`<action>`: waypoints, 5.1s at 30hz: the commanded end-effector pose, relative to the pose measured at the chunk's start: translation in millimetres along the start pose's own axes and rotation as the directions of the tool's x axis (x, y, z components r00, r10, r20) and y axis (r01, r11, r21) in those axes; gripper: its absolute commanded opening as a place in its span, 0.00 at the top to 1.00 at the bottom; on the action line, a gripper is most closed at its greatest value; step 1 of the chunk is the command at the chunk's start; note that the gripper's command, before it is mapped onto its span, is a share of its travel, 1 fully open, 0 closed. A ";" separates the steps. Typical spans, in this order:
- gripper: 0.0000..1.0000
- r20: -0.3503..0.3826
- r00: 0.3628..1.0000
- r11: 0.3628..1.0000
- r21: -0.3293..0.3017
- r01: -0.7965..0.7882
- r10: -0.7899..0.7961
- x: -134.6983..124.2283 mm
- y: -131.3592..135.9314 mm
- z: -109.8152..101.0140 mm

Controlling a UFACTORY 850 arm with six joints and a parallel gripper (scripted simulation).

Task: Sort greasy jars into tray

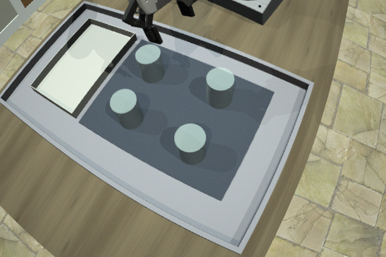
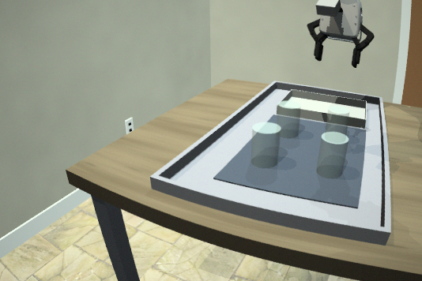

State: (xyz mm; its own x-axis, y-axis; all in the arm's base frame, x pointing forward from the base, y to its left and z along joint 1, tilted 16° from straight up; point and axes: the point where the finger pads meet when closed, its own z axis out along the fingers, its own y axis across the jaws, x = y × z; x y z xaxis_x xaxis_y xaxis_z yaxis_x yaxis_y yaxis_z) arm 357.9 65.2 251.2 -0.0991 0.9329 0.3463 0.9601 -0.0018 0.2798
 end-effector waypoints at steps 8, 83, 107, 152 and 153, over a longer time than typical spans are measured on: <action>0.00 0.043 0.965 0.965 -0.057 -0.257 0.260 3.7 10.0 0.6; 0.00 0.044 0.308 0.308 -0.281 -0.909 0.950 16.5 44.9 4.5; 0.00 0.069 0.172 0.185 -0.340 -0.922 0.983 18.3 48.9 4.9; 1.00 0.069 0.172 0.185 -0.340 -0.922 0.983 -71.3 73.2 48.8; 1.00 0.069 0.172 0.185 -0.340 -0.922 0.983 -78.4 75.9 46.2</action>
State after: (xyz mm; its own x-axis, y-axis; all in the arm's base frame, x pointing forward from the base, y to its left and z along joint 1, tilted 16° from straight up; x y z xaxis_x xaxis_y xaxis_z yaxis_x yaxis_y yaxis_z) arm 438.9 37.6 201.7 0.9444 0.1813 0.2744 0.1729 -0.9834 0.0545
